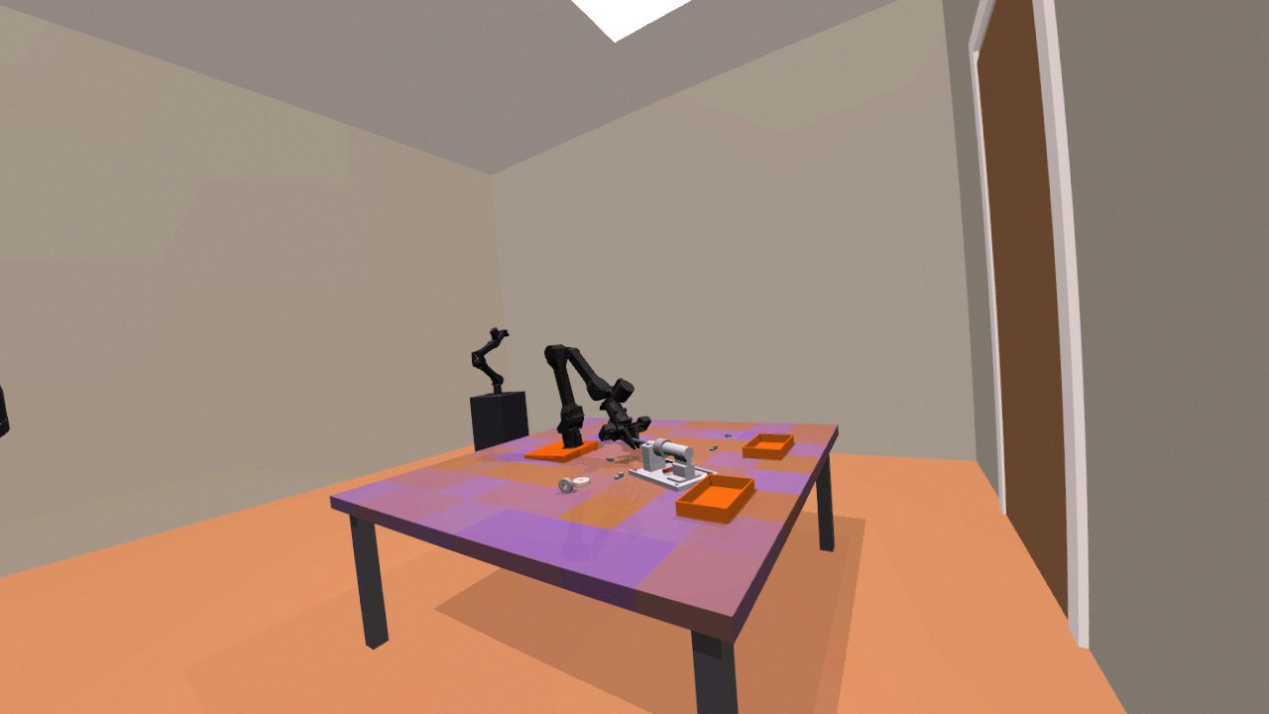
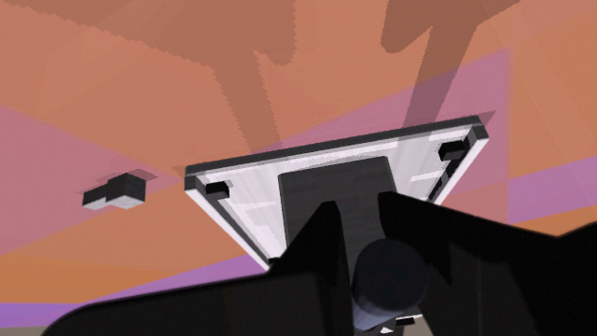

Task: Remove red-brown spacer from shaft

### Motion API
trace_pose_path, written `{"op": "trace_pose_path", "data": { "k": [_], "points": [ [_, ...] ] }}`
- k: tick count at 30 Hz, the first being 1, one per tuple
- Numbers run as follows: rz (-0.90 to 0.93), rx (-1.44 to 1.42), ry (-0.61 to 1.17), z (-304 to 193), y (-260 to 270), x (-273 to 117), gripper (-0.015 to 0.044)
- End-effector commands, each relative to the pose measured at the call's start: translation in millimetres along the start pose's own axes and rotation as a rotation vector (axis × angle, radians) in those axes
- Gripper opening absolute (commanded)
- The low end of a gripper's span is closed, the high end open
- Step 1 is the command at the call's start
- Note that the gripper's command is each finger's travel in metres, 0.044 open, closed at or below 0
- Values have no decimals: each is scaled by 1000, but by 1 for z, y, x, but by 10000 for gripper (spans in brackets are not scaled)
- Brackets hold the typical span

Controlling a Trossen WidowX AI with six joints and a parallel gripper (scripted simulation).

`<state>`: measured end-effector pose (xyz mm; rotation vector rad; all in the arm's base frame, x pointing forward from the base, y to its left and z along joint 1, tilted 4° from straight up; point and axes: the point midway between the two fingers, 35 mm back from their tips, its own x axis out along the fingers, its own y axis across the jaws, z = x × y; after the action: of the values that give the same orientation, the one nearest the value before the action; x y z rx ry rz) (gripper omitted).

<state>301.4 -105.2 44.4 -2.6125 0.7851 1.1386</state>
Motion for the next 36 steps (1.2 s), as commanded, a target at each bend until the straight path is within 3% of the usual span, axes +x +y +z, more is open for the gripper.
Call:
{"op": "trace_pose_path", "data": {
  "k": [1, 36],
  "points": [
    [-2, -2, 2, -2, 0, 1, 0],
    [-1, -2, 3, -10, 0, 9, 0]
  ]
}}
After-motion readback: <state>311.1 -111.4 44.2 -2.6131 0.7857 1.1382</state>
